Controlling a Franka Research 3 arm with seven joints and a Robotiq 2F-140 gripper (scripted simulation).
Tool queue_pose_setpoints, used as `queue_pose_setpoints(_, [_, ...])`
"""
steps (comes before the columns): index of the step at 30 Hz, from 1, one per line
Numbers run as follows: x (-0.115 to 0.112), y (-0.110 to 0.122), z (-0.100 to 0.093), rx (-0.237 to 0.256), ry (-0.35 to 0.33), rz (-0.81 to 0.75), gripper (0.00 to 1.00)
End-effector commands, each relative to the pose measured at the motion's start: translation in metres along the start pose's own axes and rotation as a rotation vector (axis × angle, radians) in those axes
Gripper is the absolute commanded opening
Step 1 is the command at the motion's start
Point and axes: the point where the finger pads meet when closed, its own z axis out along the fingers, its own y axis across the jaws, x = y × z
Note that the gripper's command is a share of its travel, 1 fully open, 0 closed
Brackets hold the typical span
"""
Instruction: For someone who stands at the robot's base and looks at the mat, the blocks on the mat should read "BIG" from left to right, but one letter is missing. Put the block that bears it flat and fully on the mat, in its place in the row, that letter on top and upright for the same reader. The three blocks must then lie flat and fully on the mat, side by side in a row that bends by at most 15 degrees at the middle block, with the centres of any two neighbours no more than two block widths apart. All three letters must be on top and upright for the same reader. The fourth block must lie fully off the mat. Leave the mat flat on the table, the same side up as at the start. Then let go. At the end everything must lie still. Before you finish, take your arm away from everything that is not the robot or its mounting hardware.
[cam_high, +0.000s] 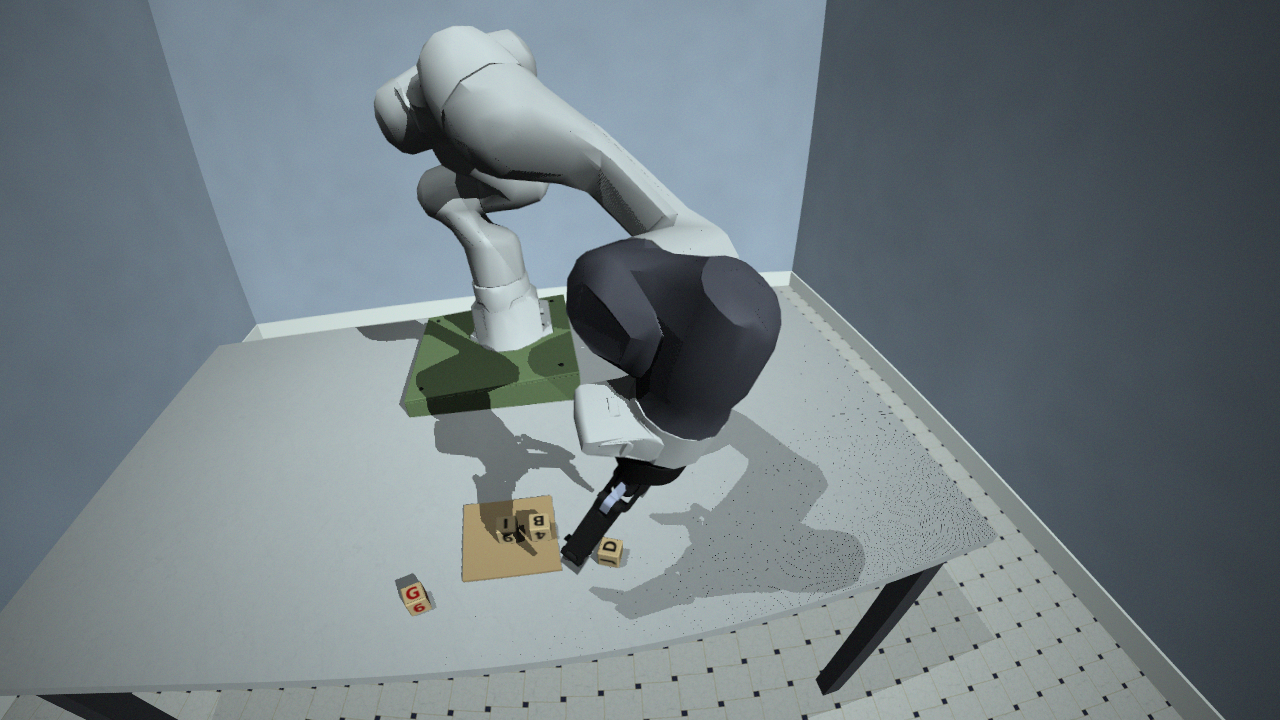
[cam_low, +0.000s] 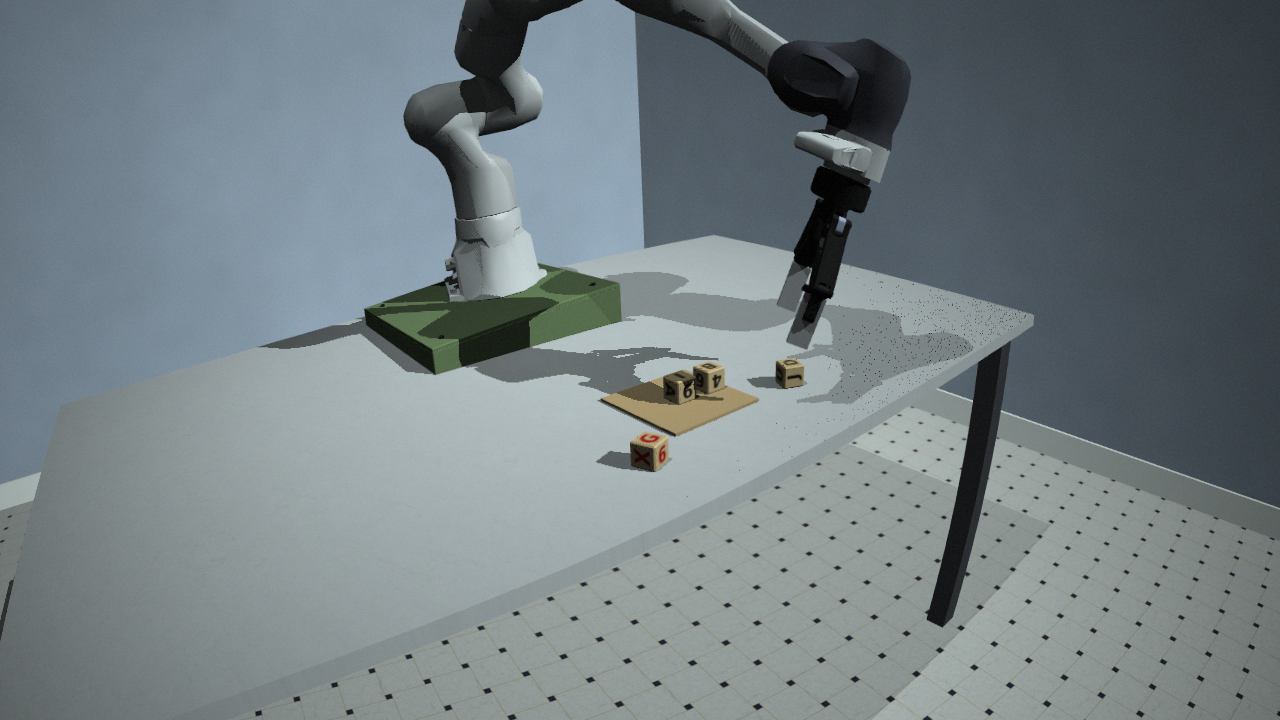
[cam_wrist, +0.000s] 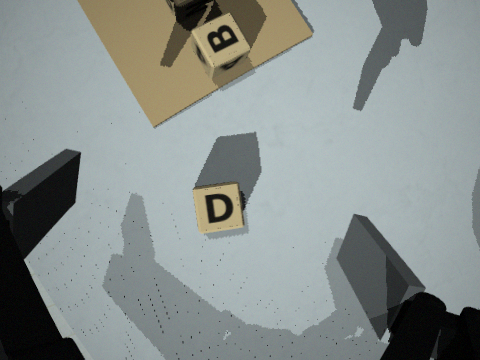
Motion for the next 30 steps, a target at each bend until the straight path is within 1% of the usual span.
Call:
queue_pose_setpoints(1, [0.01,-0.012,-0.009,0.0,0.004,-0.063,1.0])
queue_pose_setpoints(4, [0.029,-0.033,-0.025,-0.002,0.005,-0.152,1.0])
queue_pose_setpoints(5, [0.032,-0.036,-0.028,-0.002,0.005,-0.165,1.0])
queue_pose_setpoints(10, [0.04,-0.043,-0.034,-0.004,0.004,-0.199,1.0])
queue_pose_setpoints(14, [0.05,-0.053,-0.044,-0.006,0.001,-0.246,1.0])
queue_pose_setpoints(16, [0.05,-0.053,-0.044,-0.006,0.001,-0.246,1.0])
queue_pose_setpoints(17, [0.057,-0.06,-0.051,-0.007,-0.002,-0.278,1.0])
queue_pose_setpoints(18, [0.06,-0.062,-0.053,-0.008,-0.003,-0.291,1.0])
queue_pose_setpoints(30, [0.09,-0.086,-0.082,-0.012,-0.024,-0.421,1.0])
